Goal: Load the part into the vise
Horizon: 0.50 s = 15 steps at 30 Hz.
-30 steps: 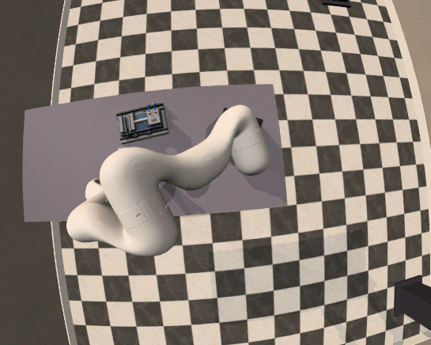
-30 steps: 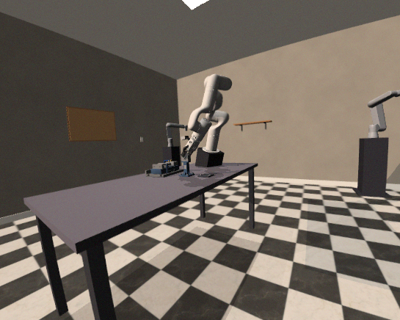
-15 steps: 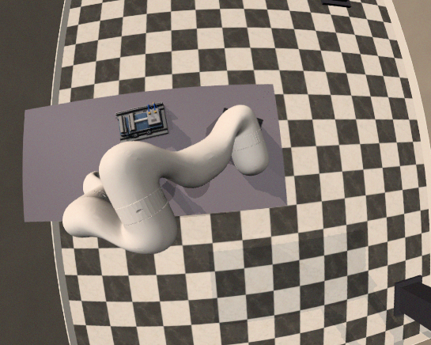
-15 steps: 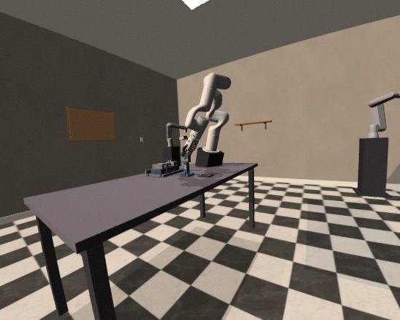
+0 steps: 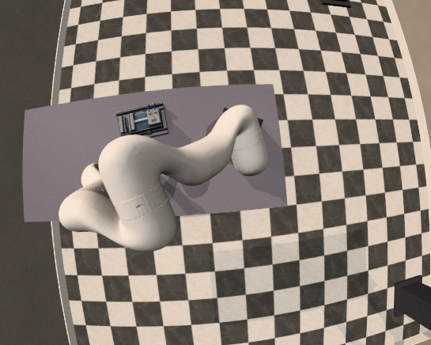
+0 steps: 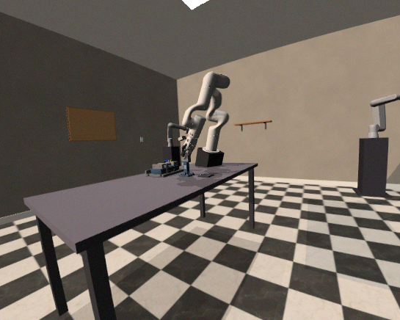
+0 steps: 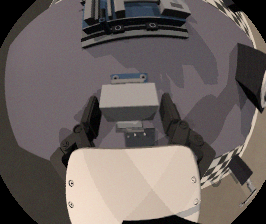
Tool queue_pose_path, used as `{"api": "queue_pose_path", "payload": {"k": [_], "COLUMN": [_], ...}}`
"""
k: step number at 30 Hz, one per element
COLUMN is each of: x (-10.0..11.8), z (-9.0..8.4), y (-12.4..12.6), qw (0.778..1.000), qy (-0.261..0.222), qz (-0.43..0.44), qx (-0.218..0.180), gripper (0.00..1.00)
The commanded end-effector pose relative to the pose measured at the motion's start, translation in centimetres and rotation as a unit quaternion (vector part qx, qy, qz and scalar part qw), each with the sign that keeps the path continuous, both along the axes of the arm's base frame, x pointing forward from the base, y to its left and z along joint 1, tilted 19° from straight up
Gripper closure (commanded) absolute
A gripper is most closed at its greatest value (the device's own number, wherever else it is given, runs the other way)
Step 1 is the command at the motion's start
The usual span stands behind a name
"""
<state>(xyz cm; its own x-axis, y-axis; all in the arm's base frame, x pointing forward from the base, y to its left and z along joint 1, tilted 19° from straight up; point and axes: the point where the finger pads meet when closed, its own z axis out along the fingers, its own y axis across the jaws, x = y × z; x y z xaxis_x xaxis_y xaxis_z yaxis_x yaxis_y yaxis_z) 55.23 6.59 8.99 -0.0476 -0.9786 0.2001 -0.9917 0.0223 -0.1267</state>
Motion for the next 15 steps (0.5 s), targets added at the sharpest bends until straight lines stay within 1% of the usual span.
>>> {"api": "queue_pose_path", "payload": {"k": [1, 15], "x": [0.06, 0.04], "z": [0.08, 0.09], "y": [-0.04, -0.11], "qw": [1.0, 0.999], "qy": [0.0, 0.0], "qz": [0.002, 0.006], "qx": [0.015, 0.052], "gripper": [0.11, 0.11]}}
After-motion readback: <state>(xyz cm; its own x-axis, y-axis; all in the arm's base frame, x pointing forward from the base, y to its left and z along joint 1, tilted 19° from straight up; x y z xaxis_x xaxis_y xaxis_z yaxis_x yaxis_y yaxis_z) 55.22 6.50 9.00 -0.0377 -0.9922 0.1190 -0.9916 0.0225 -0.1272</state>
